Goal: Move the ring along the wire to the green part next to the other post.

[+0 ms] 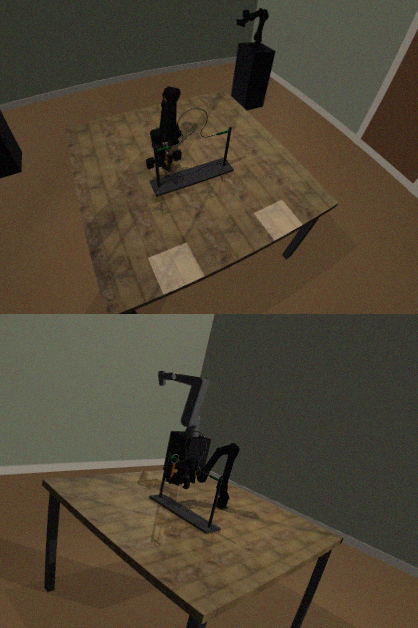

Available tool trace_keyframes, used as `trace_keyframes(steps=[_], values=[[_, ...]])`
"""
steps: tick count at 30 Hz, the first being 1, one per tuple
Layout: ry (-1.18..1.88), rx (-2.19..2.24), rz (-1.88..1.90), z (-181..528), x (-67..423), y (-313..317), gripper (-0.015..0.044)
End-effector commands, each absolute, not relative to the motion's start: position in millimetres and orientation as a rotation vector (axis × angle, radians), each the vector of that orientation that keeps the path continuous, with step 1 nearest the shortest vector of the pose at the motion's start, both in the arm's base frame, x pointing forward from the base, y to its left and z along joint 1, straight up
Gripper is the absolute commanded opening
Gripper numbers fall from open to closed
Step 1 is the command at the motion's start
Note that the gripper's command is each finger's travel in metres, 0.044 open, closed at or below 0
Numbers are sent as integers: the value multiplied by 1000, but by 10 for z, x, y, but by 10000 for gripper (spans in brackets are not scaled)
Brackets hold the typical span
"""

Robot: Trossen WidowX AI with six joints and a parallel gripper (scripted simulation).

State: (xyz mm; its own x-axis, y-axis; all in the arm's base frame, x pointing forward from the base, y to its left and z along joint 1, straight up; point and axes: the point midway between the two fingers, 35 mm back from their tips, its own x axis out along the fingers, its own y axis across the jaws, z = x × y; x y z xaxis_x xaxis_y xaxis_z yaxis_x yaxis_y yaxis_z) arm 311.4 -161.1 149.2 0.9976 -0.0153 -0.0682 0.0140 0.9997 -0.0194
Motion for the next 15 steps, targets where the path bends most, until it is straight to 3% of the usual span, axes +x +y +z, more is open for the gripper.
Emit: trace_keyframes(steps=[1, 15], values=[[67, -17, -21, 1503, 3114, -1618, -150], [67, -17, -21, 1503, 3114, -1604, -150]])
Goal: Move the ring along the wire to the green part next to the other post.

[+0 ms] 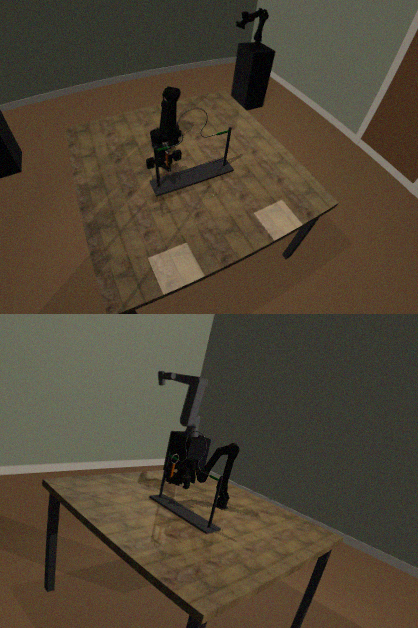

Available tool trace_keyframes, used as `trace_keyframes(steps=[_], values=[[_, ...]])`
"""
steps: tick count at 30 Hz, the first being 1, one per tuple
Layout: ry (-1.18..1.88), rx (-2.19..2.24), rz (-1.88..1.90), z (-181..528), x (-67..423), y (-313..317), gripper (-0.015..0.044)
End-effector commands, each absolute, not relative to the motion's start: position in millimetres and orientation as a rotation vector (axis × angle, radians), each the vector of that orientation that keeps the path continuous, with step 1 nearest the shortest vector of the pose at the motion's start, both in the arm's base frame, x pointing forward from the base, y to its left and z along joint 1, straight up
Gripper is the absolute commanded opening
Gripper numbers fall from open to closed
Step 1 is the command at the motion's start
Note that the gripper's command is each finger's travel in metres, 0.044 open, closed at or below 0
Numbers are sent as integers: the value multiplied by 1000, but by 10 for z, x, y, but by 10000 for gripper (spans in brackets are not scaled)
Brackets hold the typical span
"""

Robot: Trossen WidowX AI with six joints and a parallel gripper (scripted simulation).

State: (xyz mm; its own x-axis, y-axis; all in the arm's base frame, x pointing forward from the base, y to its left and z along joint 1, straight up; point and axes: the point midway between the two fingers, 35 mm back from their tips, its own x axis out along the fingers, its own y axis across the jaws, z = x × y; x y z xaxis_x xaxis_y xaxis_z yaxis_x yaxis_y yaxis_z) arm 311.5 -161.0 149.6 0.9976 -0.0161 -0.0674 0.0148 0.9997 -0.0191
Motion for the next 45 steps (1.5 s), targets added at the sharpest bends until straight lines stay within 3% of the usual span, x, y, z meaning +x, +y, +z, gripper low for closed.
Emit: trace_keyframes(steps=[1, 45], values=[[67, -17, -21, 1503, 3115, -1594, -150], [62, 140, -11, 1513, 3132, -974, -150]])
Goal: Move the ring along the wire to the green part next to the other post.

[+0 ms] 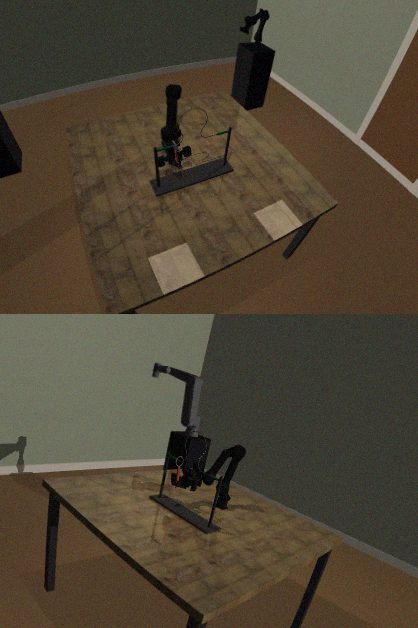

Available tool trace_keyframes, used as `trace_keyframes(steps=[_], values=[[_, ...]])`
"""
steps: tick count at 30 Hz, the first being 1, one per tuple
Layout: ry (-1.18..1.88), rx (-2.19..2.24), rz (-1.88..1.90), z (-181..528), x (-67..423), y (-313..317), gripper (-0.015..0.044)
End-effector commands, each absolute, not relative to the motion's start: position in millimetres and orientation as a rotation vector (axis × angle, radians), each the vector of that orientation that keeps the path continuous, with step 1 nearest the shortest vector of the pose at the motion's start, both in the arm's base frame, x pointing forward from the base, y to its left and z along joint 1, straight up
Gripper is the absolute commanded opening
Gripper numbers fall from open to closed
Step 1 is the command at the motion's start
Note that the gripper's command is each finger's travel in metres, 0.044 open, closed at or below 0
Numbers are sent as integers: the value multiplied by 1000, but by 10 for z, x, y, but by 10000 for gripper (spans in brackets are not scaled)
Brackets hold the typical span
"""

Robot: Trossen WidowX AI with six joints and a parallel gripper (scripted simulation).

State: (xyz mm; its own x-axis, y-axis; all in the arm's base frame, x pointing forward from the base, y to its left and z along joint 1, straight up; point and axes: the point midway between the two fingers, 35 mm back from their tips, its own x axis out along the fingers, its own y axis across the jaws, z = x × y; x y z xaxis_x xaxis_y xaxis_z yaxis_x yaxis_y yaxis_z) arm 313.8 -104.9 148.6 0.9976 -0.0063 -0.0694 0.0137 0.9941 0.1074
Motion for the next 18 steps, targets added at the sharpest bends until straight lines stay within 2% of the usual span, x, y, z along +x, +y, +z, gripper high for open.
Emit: trace_keyframes(steps=[1, 18], values=[[62, 155, -10, 1516, 3133, -945, -150], [55, 486, 7, 1693, 3144, -410, -150]])
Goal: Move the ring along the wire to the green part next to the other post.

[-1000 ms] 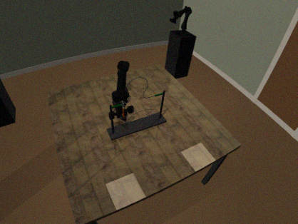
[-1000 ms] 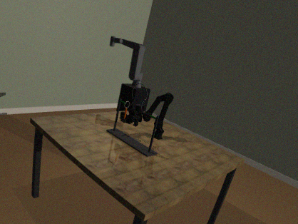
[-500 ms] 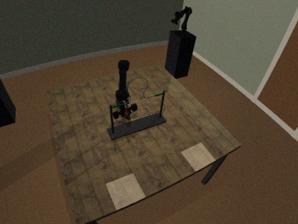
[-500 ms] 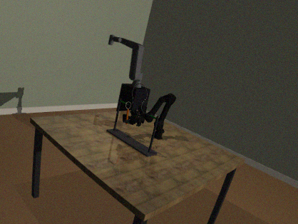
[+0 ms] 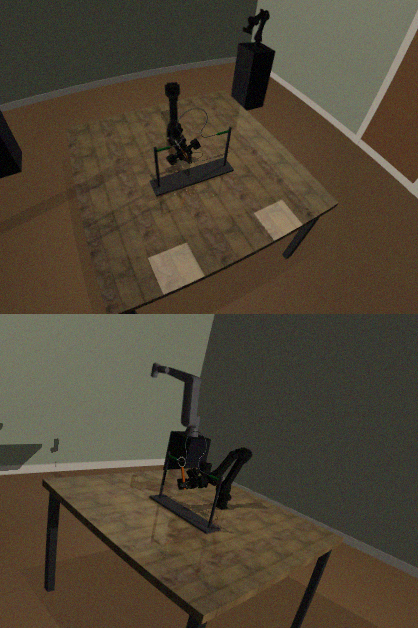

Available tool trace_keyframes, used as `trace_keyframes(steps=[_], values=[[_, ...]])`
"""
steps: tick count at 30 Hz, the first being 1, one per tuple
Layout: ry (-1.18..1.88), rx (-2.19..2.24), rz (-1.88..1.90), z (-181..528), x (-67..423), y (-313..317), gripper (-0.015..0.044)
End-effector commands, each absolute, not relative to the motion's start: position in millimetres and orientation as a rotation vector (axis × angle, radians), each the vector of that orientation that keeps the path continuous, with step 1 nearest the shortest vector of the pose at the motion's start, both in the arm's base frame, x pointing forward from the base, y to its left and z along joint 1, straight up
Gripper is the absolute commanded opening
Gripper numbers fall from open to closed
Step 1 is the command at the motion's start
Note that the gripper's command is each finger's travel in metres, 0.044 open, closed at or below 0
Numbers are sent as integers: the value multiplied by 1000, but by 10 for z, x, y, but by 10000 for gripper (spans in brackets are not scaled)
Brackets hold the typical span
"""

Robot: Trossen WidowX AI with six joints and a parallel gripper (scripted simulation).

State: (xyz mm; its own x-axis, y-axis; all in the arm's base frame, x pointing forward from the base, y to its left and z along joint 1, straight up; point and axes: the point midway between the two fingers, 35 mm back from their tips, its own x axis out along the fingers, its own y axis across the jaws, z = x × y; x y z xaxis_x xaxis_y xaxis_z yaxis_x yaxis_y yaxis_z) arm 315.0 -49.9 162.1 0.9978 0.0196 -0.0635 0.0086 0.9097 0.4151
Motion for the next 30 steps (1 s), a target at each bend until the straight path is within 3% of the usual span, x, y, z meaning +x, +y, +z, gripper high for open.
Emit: trace_keyframes(steps=[1, 30], values=[[58, 505, 10, 1709, 3140, -383, -150], [374, 1015, 210, 2343, 2711, 167, -150]])
